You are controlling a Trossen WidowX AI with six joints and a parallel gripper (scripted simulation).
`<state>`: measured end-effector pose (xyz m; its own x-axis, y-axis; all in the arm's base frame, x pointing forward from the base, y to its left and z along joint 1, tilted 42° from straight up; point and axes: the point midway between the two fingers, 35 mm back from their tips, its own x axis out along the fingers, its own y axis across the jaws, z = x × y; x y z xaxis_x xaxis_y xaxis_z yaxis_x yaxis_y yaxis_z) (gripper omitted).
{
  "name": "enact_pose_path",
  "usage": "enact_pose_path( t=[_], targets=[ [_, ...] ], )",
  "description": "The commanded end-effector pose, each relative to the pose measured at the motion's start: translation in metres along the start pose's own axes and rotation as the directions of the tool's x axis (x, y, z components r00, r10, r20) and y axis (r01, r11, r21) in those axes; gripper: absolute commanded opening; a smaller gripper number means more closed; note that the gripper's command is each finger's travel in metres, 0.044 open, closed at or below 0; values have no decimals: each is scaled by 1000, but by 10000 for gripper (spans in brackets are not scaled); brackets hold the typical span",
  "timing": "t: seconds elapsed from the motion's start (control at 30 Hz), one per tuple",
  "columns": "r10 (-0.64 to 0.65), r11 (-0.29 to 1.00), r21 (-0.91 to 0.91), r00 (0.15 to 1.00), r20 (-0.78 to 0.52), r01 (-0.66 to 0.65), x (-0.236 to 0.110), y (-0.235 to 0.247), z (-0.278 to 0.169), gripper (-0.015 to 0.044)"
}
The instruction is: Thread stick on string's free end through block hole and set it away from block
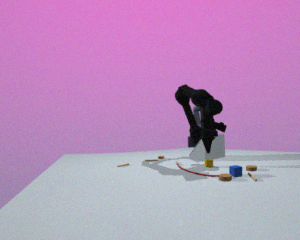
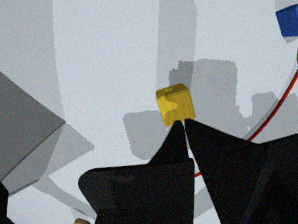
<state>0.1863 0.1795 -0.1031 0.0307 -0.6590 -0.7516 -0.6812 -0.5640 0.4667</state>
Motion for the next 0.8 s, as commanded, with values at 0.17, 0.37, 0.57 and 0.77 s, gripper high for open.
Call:
enact_pose_path(
  t=[0.17, 0.37, 0.57, 0.77],
  targets=[
    [0, 1000, 0, 1000, 0, 0, 0, 0, 0, 0],
    [-1, 988, 157, 1000, 1, 1, -1, 1, -5, 79],
    [-5, 697, 717, 1000, 4, 1, -3, 4, -28, 236],
    [-8, 128, 992, 1000, 6, -5, -4, 9, -50, 394]
  ],
)
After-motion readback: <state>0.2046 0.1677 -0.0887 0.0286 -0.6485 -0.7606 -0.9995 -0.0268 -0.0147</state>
